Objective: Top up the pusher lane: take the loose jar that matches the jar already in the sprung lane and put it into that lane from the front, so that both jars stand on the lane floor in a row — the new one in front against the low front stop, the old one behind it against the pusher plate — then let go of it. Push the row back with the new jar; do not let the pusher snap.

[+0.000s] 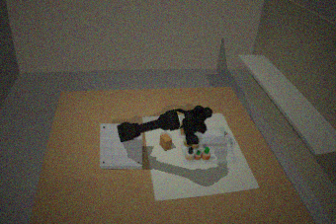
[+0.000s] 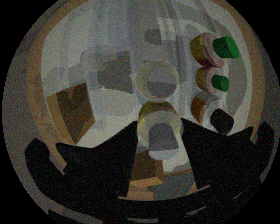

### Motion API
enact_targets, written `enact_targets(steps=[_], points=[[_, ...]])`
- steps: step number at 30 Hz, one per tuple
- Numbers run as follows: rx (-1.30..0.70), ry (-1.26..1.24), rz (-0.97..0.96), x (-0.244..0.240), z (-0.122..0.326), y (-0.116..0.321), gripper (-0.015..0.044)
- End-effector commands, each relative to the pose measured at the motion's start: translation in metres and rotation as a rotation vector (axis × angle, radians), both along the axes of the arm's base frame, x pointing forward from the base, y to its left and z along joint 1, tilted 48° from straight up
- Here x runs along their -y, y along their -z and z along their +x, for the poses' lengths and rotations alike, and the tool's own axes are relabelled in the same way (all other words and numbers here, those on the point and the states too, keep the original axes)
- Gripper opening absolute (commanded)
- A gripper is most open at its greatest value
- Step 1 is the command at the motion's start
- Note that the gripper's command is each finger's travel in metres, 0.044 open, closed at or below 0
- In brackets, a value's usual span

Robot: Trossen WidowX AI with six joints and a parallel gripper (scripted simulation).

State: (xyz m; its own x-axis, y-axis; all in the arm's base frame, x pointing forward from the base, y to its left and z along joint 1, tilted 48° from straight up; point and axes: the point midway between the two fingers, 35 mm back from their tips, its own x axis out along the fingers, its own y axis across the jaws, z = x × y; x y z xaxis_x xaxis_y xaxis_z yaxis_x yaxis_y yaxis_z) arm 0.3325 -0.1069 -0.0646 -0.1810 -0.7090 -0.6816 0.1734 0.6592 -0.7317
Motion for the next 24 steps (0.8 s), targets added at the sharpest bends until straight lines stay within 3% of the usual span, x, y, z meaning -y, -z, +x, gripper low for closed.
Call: enact_targets(steps=[1,24], points=[[0.018,-0.006,-0.014,0.0025,0.0059,-0.0020,0.0000],[0.018,-0.006,-0.014,0.0088,0.0044,0.0039,0.0000]])
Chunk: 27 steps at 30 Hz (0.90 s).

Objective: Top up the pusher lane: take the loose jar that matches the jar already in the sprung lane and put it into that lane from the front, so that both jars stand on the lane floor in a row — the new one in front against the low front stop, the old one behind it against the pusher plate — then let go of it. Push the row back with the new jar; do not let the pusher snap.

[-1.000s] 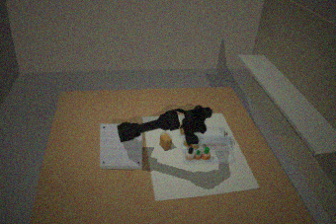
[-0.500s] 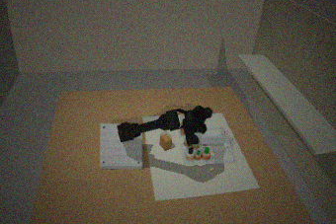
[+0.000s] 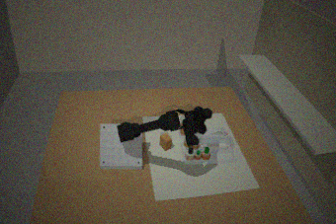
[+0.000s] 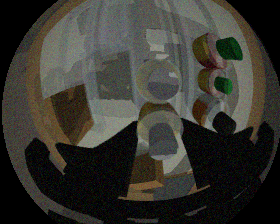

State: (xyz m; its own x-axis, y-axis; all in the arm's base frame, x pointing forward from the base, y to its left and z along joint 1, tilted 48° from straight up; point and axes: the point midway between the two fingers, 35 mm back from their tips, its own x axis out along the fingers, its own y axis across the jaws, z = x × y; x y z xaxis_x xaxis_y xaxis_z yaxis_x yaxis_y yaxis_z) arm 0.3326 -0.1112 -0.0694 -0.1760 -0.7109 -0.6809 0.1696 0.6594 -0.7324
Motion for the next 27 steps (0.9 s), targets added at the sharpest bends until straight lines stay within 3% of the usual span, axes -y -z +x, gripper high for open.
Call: enact_targets(steps=[1,27], points=[[0.018,0.000,-0.012,0.0047,0.0043,-0.0007,0.0000],[0.018,0.000,-0.013,0.0113,0.0009,0.0058,0.0000]])
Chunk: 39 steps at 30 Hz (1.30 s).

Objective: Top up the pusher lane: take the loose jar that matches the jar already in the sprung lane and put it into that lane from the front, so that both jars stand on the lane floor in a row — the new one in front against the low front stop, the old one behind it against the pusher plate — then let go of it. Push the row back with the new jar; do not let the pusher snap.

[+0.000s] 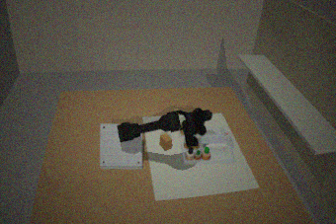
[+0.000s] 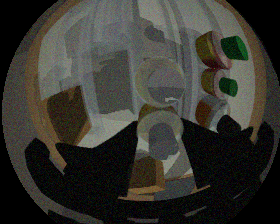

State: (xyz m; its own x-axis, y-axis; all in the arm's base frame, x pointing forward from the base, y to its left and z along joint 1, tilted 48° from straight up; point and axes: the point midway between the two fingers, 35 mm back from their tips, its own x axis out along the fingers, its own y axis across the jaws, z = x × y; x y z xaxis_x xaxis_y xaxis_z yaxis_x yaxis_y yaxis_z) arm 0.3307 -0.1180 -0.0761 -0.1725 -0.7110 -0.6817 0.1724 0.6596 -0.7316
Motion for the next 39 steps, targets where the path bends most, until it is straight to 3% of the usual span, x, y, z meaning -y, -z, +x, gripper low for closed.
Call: enact_targets(steps=[1,39], points=[[0.013,0.001,-0.013,0.0048,0.0027,-0.0006,0.0000],[0.013,0.001,-0.013,0.0069,-0.0028,0.0026,0.0000]])
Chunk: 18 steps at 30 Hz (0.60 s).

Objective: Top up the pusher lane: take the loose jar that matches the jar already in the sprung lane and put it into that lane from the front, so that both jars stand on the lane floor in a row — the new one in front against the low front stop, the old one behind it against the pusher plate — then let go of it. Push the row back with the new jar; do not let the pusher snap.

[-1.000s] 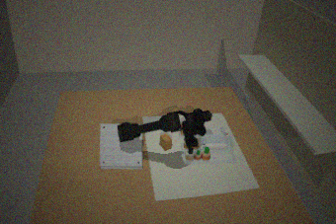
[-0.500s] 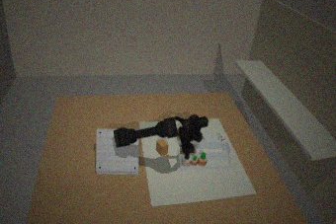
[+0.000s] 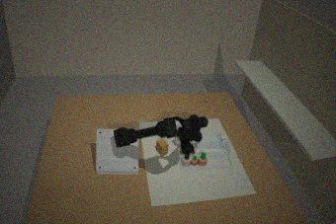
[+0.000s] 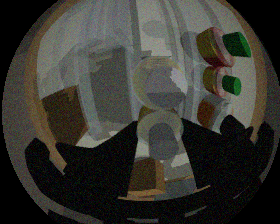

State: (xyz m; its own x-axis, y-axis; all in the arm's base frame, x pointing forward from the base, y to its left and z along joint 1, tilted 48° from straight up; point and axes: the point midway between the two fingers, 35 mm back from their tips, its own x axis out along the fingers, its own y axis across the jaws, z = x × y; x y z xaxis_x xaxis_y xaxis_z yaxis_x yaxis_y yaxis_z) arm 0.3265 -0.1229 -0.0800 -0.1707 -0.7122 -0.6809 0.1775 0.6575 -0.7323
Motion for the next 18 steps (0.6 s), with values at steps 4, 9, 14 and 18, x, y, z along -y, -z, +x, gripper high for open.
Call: enact_targets(steps=[4,9,14,18], points=[[0.008,-0.001,-0.011,0.0018,0.0007,-0.0013,0.0000],[0.008,-0.001,-0.011,0.0016,-0.0001,-0.0013,0.0000],[0.008,-0.001,-0.011,0.0014,-0.0009,-0.0013,0.0000],[0.008,-0.001,-0.011,0.0013,-0.0016,-0.0012,0.0000]])
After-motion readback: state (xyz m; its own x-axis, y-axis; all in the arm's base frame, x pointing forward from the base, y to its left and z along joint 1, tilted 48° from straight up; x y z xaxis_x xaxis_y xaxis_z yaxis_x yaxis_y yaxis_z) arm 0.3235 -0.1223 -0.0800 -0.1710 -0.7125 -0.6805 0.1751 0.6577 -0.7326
